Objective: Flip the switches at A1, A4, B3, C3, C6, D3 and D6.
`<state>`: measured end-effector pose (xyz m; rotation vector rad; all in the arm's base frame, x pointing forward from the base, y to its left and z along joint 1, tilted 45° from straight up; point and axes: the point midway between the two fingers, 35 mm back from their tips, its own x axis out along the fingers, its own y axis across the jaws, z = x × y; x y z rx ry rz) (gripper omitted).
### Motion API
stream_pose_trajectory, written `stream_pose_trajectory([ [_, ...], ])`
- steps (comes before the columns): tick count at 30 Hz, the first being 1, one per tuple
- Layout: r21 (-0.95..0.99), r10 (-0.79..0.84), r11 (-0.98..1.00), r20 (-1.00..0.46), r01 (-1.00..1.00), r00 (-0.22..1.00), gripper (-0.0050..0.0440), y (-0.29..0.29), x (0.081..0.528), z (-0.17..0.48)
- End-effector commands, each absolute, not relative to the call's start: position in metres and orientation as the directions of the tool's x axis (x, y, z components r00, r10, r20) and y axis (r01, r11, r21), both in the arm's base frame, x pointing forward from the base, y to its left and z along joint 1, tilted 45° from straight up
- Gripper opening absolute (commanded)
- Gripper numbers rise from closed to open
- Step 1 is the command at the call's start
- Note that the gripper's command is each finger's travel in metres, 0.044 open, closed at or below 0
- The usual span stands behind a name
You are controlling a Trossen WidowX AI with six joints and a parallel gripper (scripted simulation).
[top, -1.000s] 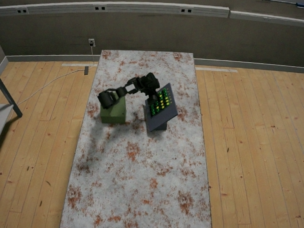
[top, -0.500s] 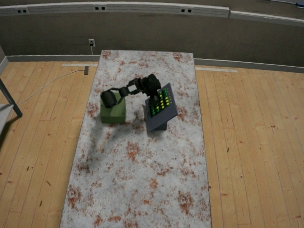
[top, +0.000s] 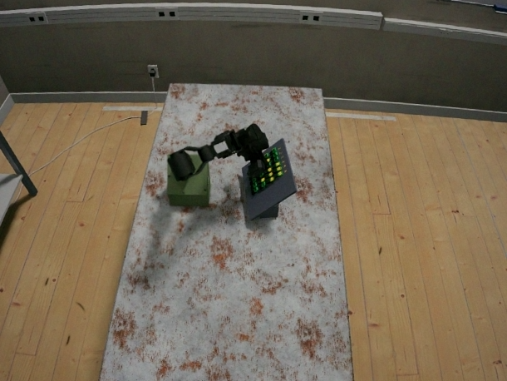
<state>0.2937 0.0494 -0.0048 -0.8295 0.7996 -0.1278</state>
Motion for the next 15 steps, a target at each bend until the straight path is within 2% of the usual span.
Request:
stream_pose_trajectory([
  [1, -0.698, -0.388, 0.691, -0.58, -0.191, 0.716, -0.005, 0.0527, 0.2995, -0.0021],
  [15, -0.697, -0.388, 0.692, -0.579, -0.189, 0.717, -0.005, 0.052, 0.3008, -0.0027],
])
